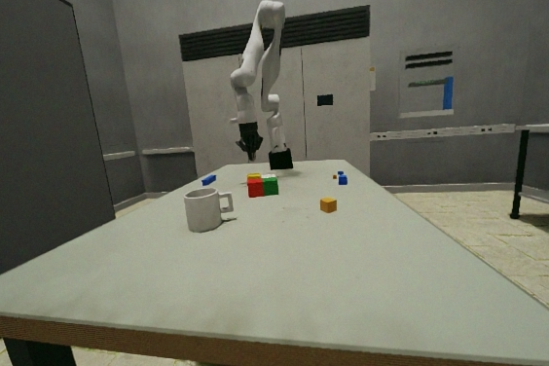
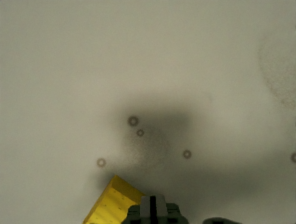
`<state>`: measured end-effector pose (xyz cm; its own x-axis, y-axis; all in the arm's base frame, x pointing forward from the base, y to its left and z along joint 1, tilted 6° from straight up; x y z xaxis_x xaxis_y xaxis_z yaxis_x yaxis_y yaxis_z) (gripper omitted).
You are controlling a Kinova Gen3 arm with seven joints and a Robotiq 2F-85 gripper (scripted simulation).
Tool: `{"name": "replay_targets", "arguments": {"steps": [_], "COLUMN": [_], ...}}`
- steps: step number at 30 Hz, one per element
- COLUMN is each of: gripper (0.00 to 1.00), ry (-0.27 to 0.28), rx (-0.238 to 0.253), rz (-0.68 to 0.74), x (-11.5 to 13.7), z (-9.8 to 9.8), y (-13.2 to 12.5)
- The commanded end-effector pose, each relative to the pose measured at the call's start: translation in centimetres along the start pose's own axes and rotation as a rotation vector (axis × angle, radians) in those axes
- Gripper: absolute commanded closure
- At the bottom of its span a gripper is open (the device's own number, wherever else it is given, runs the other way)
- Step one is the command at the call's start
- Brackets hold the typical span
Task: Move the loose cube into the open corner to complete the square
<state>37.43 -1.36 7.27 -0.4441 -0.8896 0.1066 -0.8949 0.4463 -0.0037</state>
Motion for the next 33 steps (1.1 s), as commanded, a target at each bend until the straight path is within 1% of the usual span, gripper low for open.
{"name": "replay_targets", "arguments": {"steps": [1,5,7,22,24,33], "gripper": [0.90,0.90,0.90,0.90,0.90,0.90], "ry": [0.018,0.022,0.022,0.024,0.024,0.010], "rx": [-0.009,-0.013,-0.013,-0.009,-0.009,0.001], "rz": [0.142,0.318,0.318,0.996,0.996,1.375], "x": [0.2,0.6,0.6,1.4,1.4,1.6], "z": [0.3,0.3,0.3,0.4,0.4,0.2], "y": [0.5,0.9,0.9,1.7,1.7,1.9]}}
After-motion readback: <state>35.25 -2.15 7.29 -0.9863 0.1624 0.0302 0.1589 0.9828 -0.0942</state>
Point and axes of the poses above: the point where the finger pads meet when closed, its own z axis out along the fingers, its own y axis across the jaws, x = y × z, the point moved 4 cm from there along -z, back along the fingers, and after that the axes turned 4 degrees about -z, right-handed, at the moved point
